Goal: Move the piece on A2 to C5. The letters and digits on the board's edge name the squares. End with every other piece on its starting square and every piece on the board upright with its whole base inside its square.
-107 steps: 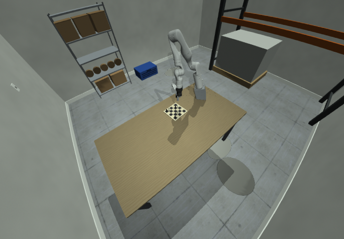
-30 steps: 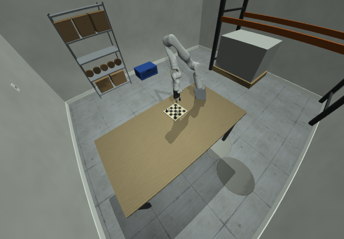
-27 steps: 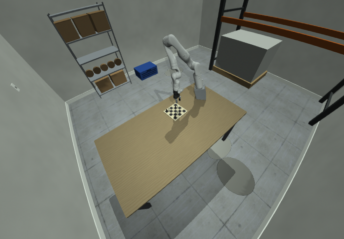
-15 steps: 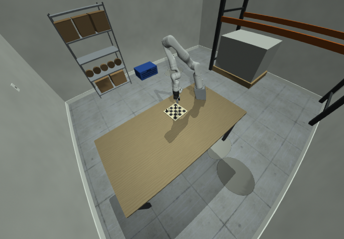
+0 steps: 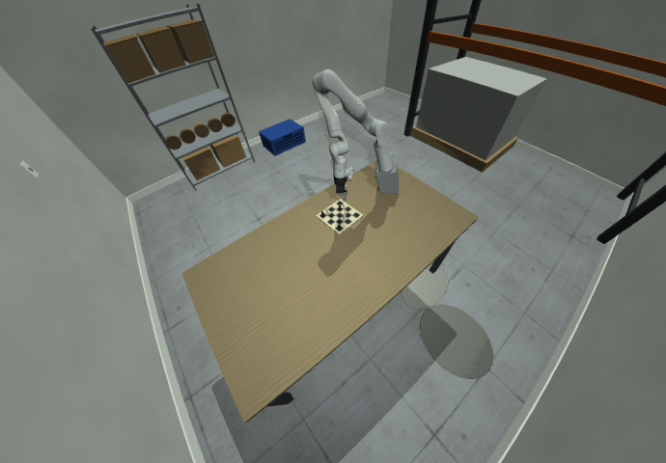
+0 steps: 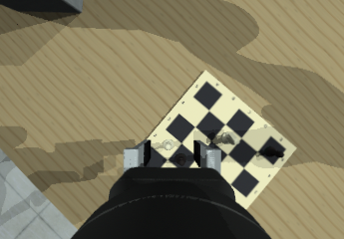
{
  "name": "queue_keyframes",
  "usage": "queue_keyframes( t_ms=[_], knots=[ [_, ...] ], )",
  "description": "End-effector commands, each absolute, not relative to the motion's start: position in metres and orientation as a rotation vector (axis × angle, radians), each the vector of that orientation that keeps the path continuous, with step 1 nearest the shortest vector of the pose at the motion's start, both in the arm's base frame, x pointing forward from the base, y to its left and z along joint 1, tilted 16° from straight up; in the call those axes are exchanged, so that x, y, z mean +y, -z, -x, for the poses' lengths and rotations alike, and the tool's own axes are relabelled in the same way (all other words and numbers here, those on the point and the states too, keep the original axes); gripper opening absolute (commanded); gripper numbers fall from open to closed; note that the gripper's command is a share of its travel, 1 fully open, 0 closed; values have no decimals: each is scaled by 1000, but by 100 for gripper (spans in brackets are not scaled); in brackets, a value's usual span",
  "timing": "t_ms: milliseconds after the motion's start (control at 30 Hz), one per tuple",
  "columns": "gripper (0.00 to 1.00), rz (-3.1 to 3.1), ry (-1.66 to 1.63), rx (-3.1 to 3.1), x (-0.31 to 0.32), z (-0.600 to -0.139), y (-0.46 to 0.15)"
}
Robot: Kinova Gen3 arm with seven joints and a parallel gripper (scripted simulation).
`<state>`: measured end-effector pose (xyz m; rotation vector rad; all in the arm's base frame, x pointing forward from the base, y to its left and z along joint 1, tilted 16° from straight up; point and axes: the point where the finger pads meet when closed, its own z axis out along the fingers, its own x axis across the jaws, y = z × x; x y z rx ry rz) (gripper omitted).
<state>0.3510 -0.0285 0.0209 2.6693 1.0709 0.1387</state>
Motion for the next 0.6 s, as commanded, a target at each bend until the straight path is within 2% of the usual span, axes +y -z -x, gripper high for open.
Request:
queue_keyframes(
  t_ms=[0, 567],
  knots=[
    [100, -2638, -121, 1147, -31, -353, -20],
    [100, -2547, -96, 1325, -36, -353, -19]
  ],
)
